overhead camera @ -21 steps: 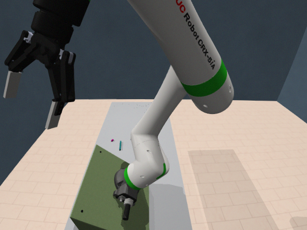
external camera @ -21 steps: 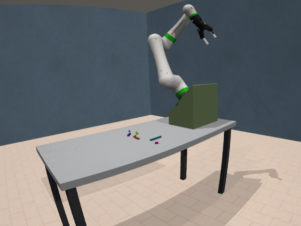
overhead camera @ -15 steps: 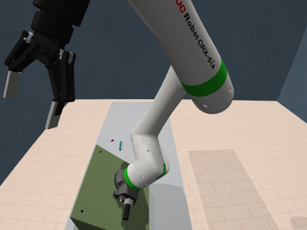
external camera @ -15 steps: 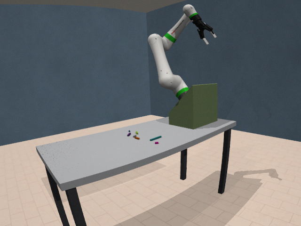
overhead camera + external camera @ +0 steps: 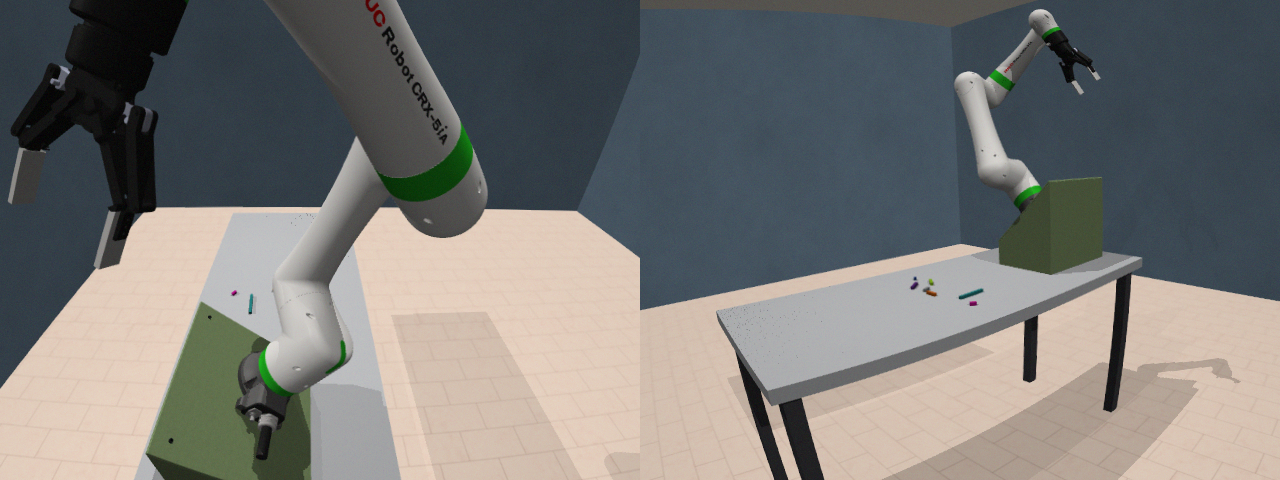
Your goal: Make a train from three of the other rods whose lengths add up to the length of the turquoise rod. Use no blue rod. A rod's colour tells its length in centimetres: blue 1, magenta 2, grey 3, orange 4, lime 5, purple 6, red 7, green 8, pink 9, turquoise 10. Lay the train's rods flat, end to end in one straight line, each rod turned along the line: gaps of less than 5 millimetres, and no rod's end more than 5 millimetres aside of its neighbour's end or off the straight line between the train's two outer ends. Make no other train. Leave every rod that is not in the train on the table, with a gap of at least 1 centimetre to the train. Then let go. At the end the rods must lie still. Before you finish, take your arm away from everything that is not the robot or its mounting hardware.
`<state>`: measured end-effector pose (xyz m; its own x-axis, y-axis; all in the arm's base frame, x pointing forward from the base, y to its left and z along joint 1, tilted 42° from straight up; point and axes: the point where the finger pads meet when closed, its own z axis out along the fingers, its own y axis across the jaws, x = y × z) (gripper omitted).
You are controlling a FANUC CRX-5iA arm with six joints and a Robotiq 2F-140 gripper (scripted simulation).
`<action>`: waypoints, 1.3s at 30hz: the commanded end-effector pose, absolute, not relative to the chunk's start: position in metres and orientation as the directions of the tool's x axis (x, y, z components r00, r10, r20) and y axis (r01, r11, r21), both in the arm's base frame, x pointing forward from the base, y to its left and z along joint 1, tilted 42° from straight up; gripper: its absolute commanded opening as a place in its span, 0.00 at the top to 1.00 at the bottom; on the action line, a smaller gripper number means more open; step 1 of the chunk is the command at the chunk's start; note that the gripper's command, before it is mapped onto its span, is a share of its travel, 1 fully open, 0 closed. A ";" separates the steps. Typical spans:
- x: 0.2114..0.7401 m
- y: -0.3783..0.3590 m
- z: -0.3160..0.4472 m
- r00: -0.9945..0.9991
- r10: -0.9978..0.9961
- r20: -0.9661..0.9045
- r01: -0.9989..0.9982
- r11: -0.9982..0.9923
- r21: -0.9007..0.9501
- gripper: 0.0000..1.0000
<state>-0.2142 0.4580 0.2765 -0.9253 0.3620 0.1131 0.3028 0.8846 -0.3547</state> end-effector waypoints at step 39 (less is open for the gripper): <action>0.136 0.452 0.165 -0.191 0.952 -0.238 0.982 0.182 -0.058 0.00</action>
